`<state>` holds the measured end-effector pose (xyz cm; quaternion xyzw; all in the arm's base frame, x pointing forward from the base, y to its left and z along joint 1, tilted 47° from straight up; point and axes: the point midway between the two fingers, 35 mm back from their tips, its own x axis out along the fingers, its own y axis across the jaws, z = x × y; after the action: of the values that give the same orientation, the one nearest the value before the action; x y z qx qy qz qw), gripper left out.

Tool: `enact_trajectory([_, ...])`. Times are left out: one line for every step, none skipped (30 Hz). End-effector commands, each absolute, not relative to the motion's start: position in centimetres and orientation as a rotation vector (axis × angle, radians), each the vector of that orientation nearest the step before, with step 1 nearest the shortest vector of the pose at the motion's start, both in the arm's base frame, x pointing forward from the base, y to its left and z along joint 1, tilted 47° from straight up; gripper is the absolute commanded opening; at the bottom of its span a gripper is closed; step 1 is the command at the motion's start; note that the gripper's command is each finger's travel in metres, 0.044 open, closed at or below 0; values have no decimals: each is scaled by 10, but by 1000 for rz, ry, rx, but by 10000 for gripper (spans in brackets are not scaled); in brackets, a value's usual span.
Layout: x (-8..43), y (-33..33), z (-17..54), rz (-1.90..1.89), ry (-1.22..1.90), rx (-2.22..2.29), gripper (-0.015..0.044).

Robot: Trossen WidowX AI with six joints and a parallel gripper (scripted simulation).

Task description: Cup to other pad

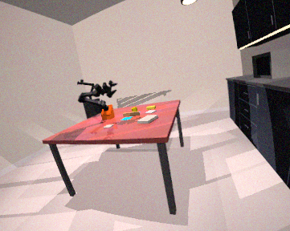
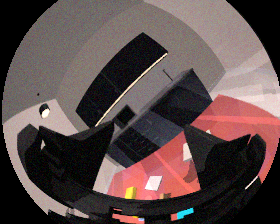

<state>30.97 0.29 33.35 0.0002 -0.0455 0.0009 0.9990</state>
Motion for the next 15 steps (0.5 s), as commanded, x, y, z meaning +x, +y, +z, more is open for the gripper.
enact_trajectory([312, 3, 331, 1, -80, 10, 374])
enact_trajectory([317, 4, 325, -1, -47, 37, 348])
enact_trajectory([325, 6, 314, -7, 8, 81, 321])
enact_trajectory([335, 8, 300, -18, 75, 133, 295])
enact_trajectory([344, 11, 285, -32, 140, 182, 269])
enact_trajectory([351, 13, 271, -50, 205, 229, 243])
enact_trajectory([358, 16, 256, -71, 269, 272, 216])
enact_trajectory([364, 19, 241, -96, 332, 313, 190])
enact_trajectory([369, 22, 225, -125, 393, 350, 166])
enact_trajectory([374, 25, 210, -157, 452, 385, 166])
enact_trajectory([377, 29, 195, -192, 509, 416, 166])
enact_trajectory([379, 32, 179, -230, 564, 444, 166])
enact_trajectory([381, 35, 164, -271, 617, 468, 166])
enact_trajectory([382, 38, 149, -314, 667, 489, 166])
enact_trajectory([382, 41, 134, -360, 715, 506, 166])
